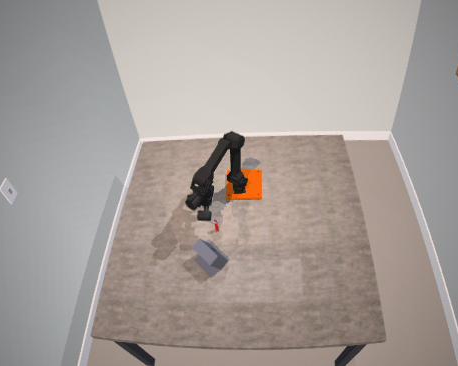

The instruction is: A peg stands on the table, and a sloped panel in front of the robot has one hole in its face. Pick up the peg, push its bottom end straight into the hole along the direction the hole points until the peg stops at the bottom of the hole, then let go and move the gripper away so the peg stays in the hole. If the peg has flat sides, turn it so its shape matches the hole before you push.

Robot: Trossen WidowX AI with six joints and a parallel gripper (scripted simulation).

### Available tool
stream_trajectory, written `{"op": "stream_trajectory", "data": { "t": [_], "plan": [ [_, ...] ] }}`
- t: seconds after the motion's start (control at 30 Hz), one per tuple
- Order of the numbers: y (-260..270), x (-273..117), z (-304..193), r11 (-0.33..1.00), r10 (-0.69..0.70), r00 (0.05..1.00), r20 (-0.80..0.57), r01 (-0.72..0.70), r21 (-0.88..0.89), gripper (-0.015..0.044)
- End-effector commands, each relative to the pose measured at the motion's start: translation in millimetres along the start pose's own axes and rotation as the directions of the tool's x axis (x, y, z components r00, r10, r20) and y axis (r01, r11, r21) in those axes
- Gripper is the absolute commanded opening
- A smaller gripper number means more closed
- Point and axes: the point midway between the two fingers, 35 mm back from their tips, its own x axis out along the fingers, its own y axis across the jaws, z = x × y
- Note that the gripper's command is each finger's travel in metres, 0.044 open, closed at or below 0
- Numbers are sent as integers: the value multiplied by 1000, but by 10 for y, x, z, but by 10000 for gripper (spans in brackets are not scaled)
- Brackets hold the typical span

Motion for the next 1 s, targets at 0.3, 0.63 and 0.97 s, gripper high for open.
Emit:
{"op": "stream_trajectory", "data": {
  "t": [0.3,0.63,0.97],
  "plan": [
    [352,-77,-385,992,95,991,-93,-86,96,440],
    [372,27,-391,992,95,991,-93,-86,96,440],
    [394,190,-403,992,95,991,-93,-86,96,440]
  ]
}}
